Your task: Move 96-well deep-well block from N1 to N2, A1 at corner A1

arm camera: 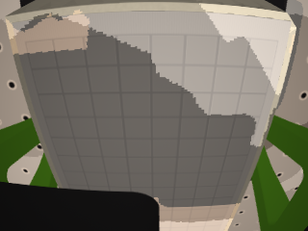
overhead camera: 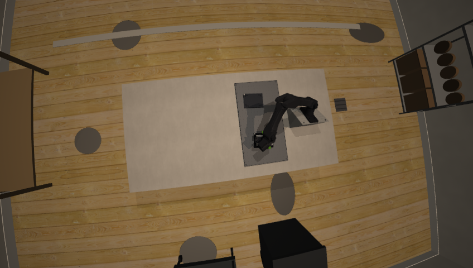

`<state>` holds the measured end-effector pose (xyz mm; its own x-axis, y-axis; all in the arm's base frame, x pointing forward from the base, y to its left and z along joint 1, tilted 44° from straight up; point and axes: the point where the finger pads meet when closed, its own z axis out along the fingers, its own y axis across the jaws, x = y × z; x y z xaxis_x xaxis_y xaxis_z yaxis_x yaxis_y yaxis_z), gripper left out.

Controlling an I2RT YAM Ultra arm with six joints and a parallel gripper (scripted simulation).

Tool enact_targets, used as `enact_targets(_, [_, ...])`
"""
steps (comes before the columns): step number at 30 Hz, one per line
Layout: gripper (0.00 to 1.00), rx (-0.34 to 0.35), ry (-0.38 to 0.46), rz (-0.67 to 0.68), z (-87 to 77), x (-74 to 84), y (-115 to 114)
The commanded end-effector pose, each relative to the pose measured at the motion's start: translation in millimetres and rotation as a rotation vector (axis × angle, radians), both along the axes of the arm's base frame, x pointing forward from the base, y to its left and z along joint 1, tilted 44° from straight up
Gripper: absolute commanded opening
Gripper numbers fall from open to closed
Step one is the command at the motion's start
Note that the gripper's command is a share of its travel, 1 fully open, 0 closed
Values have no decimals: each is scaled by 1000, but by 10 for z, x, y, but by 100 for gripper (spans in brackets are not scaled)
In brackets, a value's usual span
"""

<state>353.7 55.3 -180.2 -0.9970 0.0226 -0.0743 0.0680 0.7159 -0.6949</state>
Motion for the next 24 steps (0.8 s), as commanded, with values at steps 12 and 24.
enact_targets(12, [100,4,-19,17,24,53,50])
enact_targets(24, [0,4,-19,17,23,53,49])
